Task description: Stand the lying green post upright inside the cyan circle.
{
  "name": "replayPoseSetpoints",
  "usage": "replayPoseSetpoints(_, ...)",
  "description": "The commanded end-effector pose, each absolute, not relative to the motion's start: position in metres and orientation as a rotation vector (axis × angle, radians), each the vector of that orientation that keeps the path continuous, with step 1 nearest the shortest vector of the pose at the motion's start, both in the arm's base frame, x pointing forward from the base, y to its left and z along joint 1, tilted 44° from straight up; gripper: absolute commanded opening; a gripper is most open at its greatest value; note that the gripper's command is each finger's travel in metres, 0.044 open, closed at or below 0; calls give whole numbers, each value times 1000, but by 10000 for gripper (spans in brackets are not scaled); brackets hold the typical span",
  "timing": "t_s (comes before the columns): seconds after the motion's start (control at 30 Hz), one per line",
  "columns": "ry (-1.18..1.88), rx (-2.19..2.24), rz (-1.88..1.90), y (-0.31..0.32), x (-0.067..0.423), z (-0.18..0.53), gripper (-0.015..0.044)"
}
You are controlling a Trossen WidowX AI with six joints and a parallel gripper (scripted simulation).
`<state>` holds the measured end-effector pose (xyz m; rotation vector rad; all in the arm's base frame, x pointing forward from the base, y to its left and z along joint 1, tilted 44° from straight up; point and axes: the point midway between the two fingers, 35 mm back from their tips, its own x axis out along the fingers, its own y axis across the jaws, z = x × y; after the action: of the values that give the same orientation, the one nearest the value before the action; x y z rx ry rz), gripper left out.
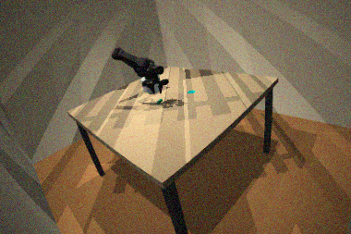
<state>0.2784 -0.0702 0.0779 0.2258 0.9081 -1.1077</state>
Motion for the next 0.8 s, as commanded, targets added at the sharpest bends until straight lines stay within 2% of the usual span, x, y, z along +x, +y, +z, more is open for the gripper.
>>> replayPoseSetpoints(0.0,918,208,-1114,-115,278,33,233)
replayPoseSetpoints(0.3,916,205,-1116,-122,277,27,233)
replayPoseSetpoints(0.57,916,205,-1116,-122,277,27,23)
replayPoseSetpoints(0.77,917,206,-1115,-120,277,29,23)
